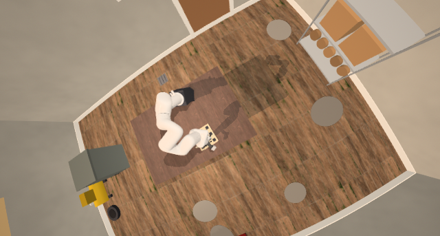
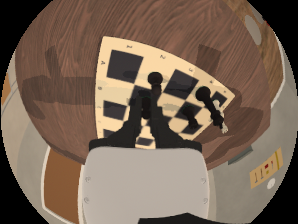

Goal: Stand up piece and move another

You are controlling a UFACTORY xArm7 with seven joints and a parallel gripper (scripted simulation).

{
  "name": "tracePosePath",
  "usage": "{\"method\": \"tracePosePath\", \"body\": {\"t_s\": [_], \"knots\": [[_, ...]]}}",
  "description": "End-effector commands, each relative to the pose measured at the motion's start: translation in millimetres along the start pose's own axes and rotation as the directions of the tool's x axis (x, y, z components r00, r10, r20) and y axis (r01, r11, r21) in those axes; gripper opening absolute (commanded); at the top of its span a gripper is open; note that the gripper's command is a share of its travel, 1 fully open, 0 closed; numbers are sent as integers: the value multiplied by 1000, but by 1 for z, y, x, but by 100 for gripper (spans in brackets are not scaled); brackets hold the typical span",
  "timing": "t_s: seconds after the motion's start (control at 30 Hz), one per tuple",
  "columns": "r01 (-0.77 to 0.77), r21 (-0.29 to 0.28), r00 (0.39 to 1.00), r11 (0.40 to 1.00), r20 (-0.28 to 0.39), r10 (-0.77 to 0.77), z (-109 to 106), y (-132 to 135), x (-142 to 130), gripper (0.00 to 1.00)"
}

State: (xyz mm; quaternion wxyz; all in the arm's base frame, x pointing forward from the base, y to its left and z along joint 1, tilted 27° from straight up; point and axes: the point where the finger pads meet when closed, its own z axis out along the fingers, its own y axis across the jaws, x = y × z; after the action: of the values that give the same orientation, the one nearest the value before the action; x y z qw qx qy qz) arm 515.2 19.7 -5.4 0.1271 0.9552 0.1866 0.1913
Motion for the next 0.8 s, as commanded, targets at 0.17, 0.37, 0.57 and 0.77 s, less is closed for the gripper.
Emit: {"method": "tracePosePath", "body": {"t_s": [0.17, 0.37, 0.57, 0.77], "knots": [[0, 0, 1000, 1000, -3, 0, -33, 0, 1, 0], [0, 0, 1000, 1000, -3, 0, -79, 0, 1, 0], [0, 0, 1000, 1000, -3, 0, -98, 0, 1, 0], [0, 0, 1000, 1000, -3, 0, -99, 0, 1, 0]]}}
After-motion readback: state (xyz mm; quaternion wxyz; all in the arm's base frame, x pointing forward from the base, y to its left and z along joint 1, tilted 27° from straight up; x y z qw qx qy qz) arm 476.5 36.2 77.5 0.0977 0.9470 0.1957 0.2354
